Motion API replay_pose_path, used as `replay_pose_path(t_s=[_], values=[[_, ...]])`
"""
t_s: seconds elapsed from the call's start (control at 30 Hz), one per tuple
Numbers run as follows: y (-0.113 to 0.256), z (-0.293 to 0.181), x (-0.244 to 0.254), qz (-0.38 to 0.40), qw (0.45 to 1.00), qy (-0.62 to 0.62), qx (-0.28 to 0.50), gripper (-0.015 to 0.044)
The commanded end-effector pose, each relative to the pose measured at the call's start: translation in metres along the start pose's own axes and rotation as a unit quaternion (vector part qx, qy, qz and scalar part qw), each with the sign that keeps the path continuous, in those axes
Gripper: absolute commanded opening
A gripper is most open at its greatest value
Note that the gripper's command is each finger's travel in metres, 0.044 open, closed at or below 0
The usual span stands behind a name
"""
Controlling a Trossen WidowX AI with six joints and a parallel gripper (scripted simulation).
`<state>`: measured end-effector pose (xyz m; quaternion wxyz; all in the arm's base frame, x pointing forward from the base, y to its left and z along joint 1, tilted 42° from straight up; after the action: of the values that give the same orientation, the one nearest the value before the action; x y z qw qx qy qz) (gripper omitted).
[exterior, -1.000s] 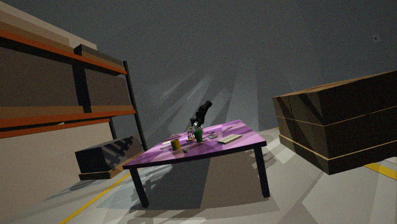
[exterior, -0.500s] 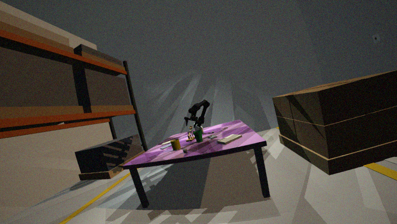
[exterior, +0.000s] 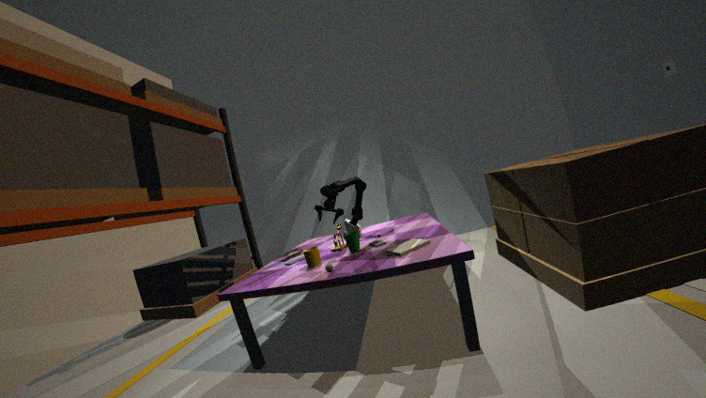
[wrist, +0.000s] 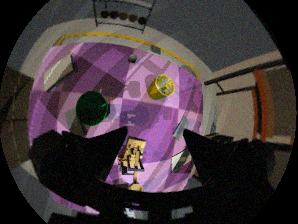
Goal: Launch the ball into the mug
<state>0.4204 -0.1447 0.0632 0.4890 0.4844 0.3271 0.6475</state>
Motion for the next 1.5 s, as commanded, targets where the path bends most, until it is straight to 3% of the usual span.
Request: replay_pose_path(t_s=[0.0, 0.47, 1.47], values=[[-0.001, 0.01, -0.02, 0.012, 0.998, -0.054, -0.025, 0.044], [0.003, 0.035, -0.098, 0.064, 0.962, -0.241, -0.112, 0.044], [0.003, 0.035, -0.099, 0.063, 0.962, -0.242, -0.113, 0.044]])
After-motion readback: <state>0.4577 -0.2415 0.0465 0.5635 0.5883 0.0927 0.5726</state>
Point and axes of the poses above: the point midway between the two fingers, 35 mm back from their tips, its own y axis back along the fingers, its own x axis across the jaws, z = x × y, the point moved 2 cm from there along y, back along the fingers, and after that the axes turned 2 degrees about y, right-handed, at the moved point
